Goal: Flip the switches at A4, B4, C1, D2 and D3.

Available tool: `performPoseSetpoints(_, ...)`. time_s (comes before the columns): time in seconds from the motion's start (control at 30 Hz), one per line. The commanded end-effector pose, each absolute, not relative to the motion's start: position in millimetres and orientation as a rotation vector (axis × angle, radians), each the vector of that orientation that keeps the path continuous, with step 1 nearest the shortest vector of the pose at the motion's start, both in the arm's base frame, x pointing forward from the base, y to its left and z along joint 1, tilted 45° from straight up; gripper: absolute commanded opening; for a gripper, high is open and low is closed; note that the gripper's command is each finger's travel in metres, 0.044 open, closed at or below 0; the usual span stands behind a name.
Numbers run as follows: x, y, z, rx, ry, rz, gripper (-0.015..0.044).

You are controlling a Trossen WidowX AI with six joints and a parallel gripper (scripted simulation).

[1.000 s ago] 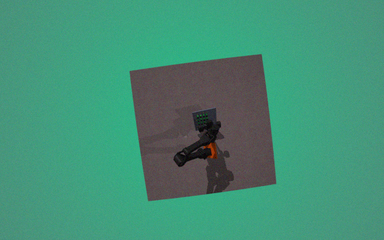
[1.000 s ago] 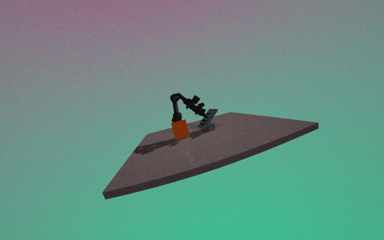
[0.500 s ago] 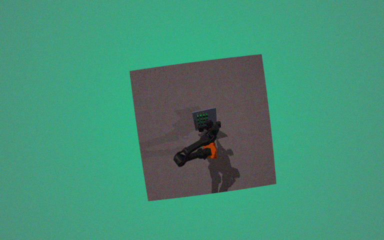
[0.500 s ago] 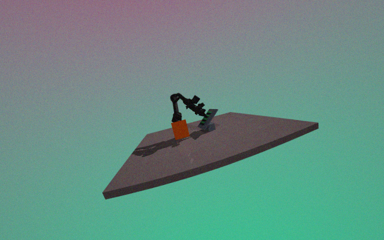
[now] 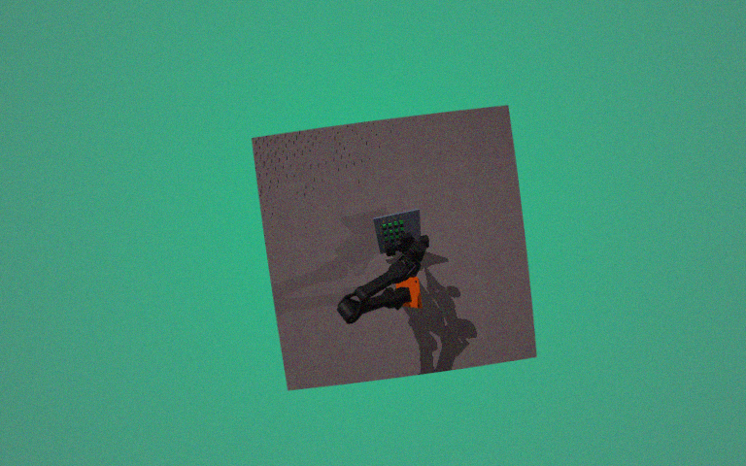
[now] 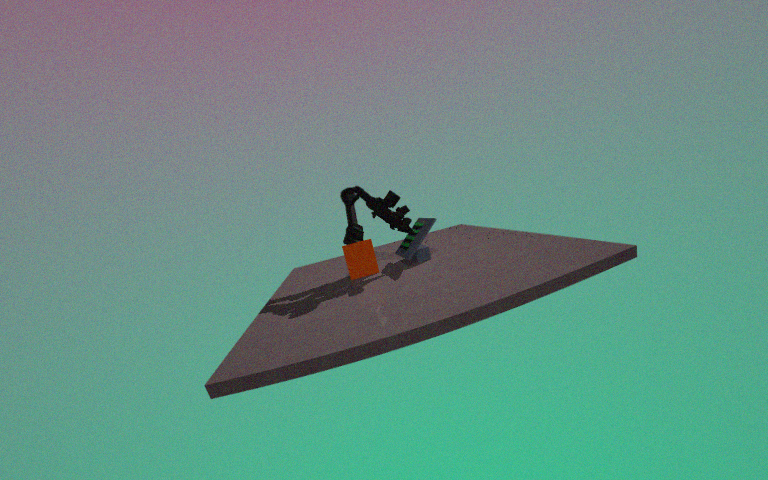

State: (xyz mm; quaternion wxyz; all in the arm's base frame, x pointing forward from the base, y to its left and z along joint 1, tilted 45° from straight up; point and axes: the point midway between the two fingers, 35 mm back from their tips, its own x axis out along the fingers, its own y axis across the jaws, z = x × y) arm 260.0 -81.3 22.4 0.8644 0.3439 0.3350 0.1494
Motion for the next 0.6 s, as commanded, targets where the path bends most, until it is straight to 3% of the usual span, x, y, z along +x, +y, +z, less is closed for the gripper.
performPoseSetpoints(0.0,259.9,-81.0,21.1,0.724,0.706,0.308,0.0)
performPoseSetpoints(0.57,261.5,-79.8,20.0,0.724,0.706,0.308,0.0)
